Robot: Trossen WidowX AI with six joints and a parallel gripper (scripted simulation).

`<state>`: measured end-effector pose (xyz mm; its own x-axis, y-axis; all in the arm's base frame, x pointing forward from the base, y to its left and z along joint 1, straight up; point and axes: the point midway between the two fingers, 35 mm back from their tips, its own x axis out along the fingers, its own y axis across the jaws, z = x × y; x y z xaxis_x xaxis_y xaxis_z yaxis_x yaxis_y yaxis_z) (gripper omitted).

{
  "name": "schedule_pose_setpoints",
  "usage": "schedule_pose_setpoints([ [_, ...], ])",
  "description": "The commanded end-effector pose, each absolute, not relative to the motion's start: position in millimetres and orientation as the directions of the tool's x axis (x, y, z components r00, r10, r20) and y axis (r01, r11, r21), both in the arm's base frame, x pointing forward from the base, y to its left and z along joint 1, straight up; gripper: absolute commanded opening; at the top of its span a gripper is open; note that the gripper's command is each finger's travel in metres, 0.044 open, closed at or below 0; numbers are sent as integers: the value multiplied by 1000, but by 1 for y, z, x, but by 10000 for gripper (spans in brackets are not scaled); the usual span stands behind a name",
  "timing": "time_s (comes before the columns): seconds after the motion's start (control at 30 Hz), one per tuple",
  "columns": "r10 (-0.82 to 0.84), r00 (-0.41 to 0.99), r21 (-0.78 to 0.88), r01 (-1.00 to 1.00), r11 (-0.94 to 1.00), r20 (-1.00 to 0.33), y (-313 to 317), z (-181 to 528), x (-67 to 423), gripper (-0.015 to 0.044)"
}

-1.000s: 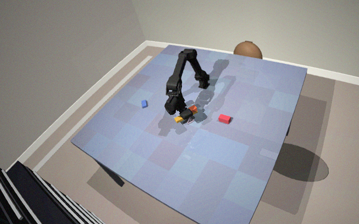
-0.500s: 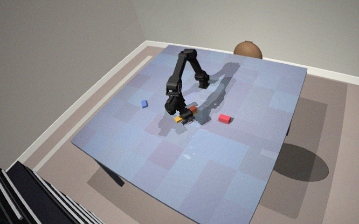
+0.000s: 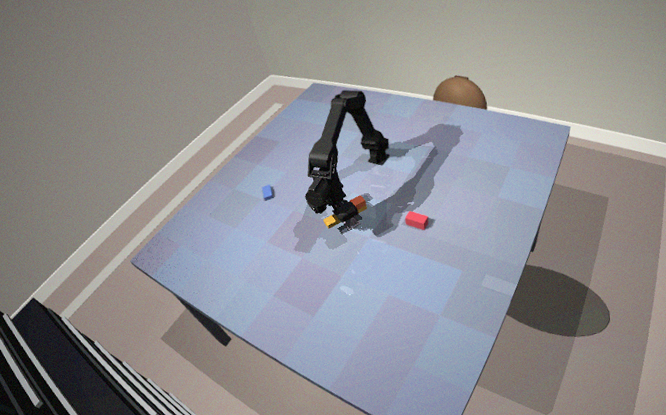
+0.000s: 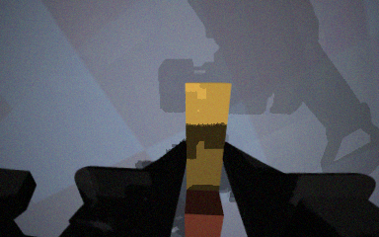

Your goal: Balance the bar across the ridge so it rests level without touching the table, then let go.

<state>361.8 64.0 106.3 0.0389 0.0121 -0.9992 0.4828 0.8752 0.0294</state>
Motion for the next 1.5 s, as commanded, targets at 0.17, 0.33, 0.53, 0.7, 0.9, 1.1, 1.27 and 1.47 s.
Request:
schedule_pose_setpoints([
  [0.17, 7, 39, 25, 486, 874, -999, 63, 105, 362, 0],
  [0.33, 7, 39, 25, 486, 874, -999, 63, 105, 362, 0],
  [0.53, 7, 39, 25, 486, 874, -999, 63, 104, 362, 0],
  [0.7, 7, 39, 25, 486, 874, -999, 63, 104, 362, 0],
  [0.9, 7, 39, 25, 486, 874, -999, 63, 103, 362, 0],
  [1.1, 7, 39, 25, 486, 874, -999, 63, 103, 362, 0],
  [1.27, 7, 39, 25, 486, 874, -999, 63, 102, 362, 0],
  [1.47, 7, 39, 25, 486, 874, -999, 63, 102, 362, 0],
])
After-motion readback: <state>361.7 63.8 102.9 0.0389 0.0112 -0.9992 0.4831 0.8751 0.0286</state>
